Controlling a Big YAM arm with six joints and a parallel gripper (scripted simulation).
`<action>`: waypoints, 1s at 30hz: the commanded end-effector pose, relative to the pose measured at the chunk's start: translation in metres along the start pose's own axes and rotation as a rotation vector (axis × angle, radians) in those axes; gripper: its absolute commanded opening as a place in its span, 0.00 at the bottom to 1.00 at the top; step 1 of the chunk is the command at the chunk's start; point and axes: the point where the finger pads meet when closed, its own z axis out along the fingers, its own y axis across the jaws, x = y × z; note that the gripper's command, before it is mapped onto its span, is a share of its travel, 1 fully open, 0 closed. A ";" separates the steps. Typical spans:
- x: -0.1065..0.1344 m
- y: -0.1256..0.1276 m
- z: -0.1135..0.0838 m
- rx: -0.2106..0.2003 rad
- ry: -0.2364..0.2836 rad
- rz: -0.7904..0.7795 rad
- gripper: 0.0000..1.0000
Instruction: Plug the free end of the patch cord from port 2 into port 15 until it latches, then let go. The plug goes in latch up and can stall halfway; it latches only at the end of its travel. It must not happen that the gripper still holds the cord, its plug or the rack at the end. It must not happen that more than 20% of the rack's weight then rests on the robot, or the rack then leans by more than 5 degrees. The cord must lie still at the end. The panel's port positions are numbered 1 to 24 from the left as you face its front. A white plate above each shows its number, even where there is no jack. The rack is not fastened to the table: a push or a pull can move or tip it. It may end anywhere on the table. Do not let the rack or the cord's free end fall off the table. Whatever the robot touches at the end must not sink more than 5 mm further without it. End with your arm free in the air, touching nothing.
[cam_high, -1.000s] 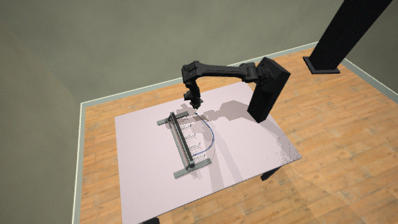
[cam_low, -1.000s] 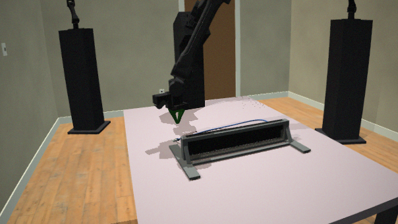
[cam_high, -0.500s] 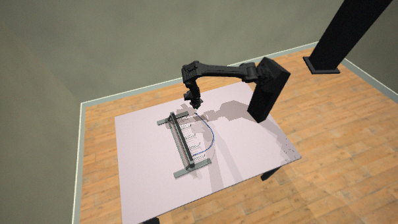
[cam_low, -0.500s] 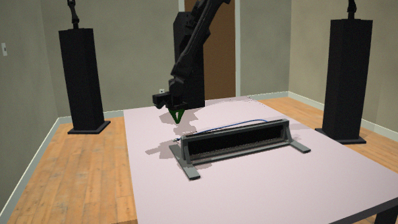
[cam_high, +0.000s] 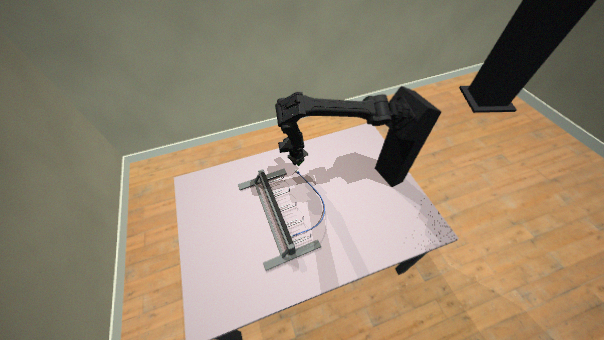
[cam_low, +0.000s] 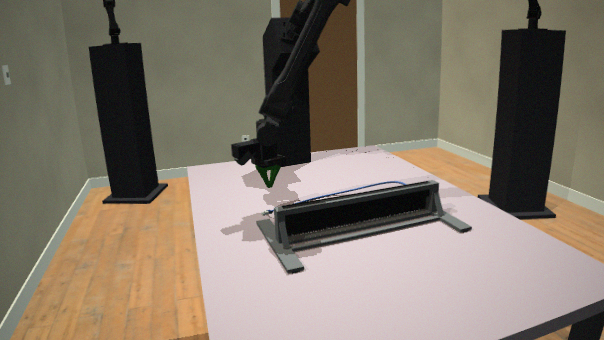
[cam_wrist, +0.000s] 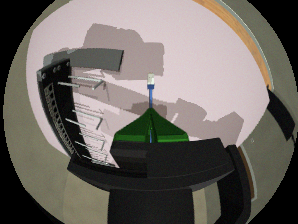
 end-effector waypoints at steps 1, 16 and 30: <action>0.006 0.012 -0.006 -0.018 -0.006 -0.004 0.00; 0.006 0.004 0.000 -0.006 0.000 0.002 0.00; 0.006 -0.001 0.004 0.001 0.004 0.006 0.00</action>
